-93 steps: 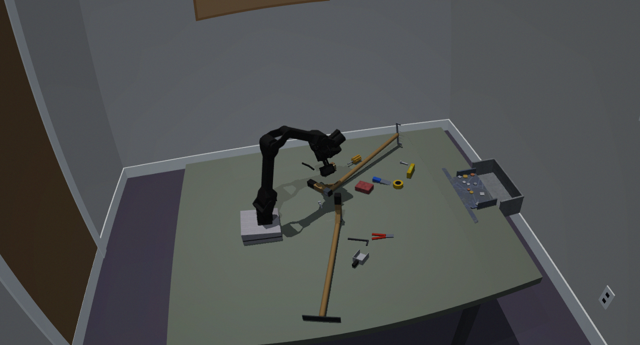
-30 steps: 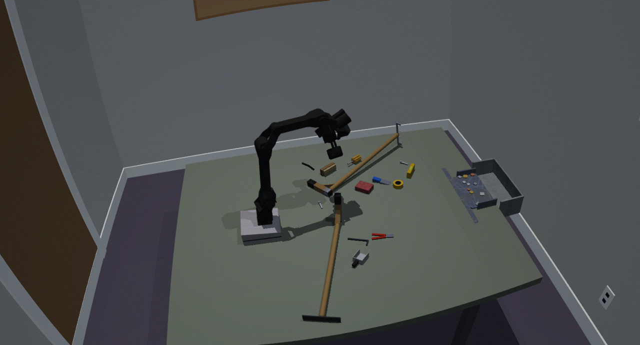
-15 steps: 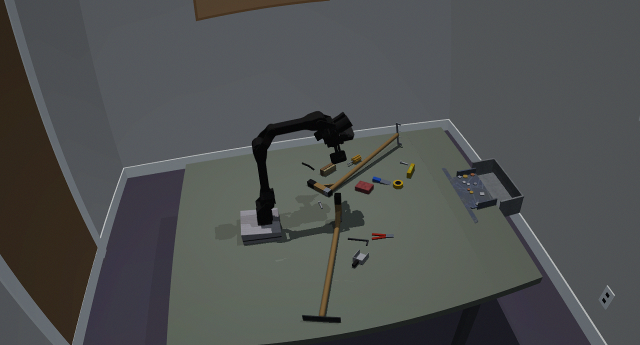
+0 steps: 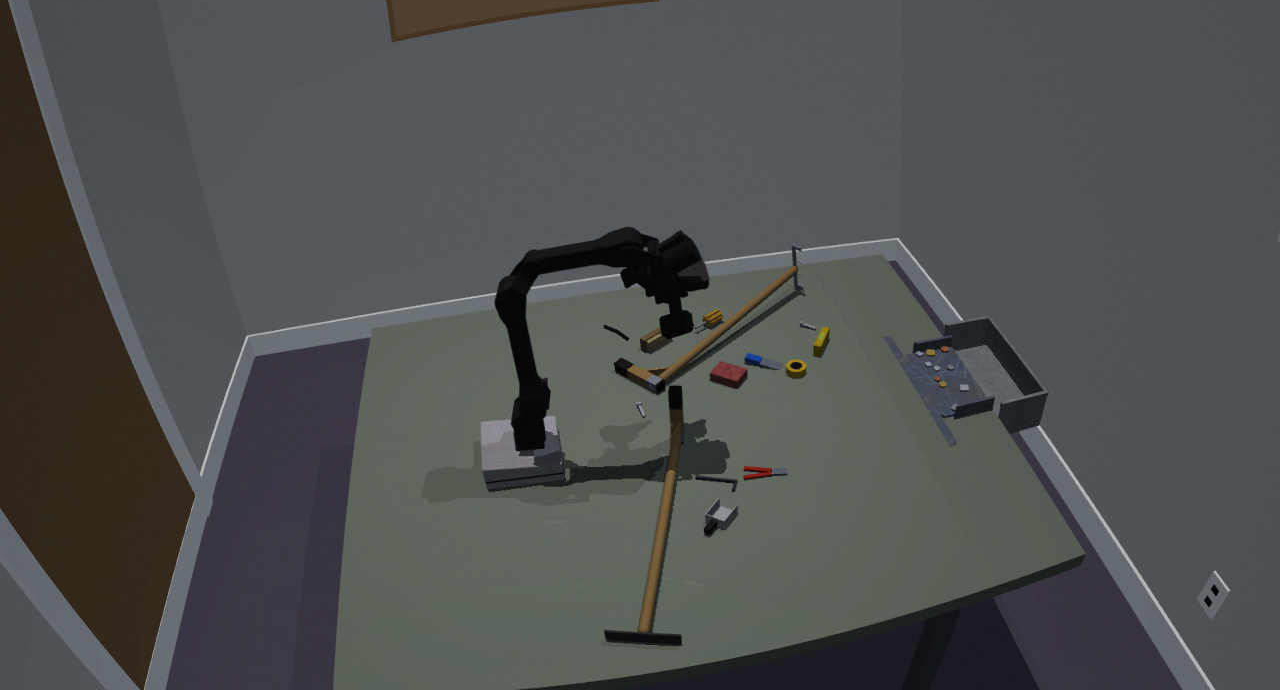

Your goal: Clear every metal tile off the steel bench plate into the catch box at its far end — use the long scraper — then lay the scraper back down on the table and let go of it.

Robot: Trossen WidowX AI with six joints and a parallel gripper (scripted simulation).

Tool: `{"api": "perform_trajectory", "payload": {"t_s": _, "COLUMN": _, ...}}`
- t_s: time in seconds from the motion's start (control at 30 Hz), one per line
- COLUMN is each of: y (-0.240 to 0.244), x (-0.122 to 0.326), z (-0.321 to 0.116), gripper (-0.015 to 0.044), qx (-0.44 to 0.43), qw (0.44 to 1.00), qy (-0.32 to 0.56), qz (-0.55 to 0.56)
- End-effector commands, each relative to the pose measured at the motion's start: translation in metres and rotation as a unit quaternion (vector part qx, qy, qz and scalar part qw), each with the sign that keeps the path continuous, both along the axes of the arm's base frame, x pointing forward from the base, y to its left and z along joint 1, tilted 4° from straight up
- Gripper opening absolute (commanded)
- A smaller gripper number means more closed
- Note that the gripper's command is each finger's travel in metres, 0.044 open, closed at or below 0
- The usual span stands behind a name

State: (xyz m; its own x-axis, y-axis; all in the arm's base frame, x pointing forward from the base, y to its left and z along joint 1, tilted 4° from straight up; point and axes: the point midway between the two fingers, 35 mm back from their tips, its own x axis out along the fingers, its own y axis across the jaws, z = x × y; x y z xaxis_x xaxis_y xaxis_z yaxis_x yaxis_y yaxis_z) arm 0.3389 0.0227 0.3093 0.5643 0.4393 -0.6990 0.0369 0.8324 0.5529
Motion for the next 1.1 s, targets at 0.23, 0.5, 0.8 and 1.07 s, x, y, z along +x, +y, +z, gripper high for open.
{"api": "perform_trajectory", "payload": {"t_s": 0.23, "y": -0.049, "x": -0.009, "z": 0.009, "gripper": 0.044, "qx": -0.027, "qw": 0.997, "qy": -0.022, "qz": -0.069}}
{"api": "perform_trajectory", "payload": {"t_s": 0.5, "y": -0.082, "x": -0.02, "z": 0.016, "gripper": 0.044, "qx": -0.046, "qw": 0.991, "qy": -0.035, "qz": -0.118}}
{"api": "perform_trajectory", "payload": {"t_s": 0.8, "y": -0.116, "x": -0.036, "z": 0.023, "gripper": 0.044, "qx": -0.069, "qw": 0.982, "qy": -0.046, "qz": -0.172}}
{"api": "perform_trajectory", "payload": {"t_s": 1.07, "y": -0.144, "x": -0.054, "z": 0.03, "gripper": 0.044, "qx": -0.091, "qw": 0.97, "qy": -0.054, "qz": -0.221}}
